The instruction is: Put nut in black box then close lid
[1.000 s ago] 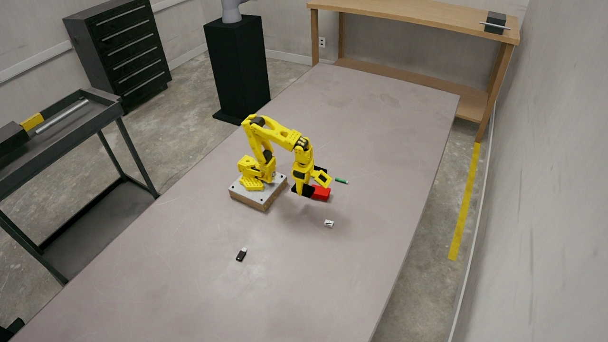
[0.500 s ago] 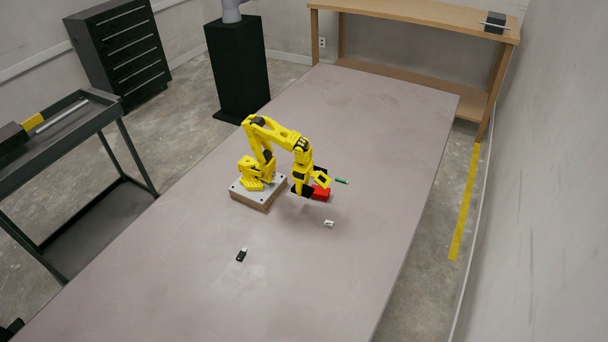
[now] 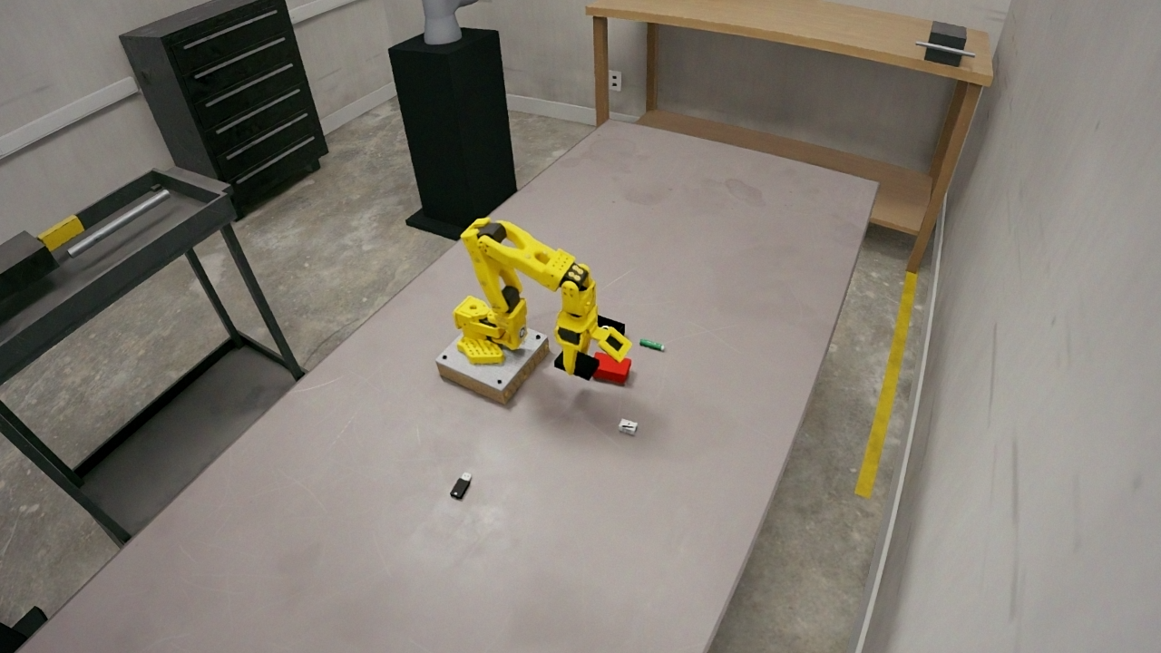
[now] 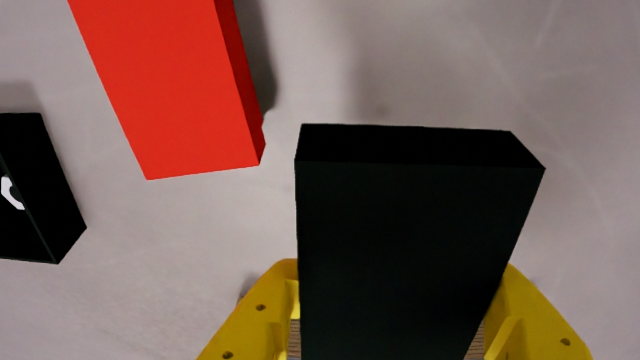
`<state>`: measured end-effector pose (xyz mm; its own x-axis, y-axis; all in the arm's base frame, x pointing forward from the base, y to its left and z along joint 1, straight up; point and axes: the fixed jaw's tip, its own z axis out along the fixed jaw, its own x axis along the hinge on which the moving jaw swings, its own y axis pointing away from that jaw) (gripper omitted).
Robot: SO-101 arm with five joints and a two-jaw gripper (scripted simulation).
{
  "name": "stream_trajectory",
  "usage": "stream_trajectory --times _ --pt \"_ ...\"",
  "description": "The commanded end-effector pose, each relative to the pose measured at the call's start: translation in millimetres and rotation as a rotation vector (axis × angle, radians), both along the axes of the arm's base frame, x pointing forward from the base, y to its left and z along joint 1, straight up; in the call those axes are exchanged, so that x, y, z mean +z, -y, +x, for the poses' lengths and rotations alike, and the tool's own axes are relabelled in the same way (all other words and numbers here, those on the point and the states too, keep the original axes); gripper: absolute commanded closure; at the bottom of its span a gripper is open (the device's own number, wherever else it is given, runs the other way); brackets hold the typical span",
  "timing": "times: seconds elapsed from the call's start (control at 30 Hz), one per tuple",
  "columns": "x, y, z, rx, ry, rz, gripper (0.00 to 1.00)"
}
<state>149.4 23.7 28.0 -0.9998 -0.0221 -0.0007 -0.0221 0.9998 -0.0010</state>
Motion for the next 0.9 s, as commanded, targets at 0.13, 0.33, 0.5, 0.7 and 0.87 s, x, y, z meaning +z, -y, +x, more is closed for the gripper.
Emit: stream_trajectory --times 0.13,0.33,0.5,0.7,0.87 --pt "0.1 -11.4 2.2 -0.009 0.003 0.002 0.80" --pt "0.8 -26.3 4.8 -0.009 0.002 0.002 0.80" --pt "1.5 -52.7 5.8 -0.009 0.001 0.002 0.80" --pt "1.3 -89.0 -0.1 -0.009 0.000 0.001 0.80" --pt "0.5 -110.7 -7.8 -0.009 -0.001 0.001 0.80"
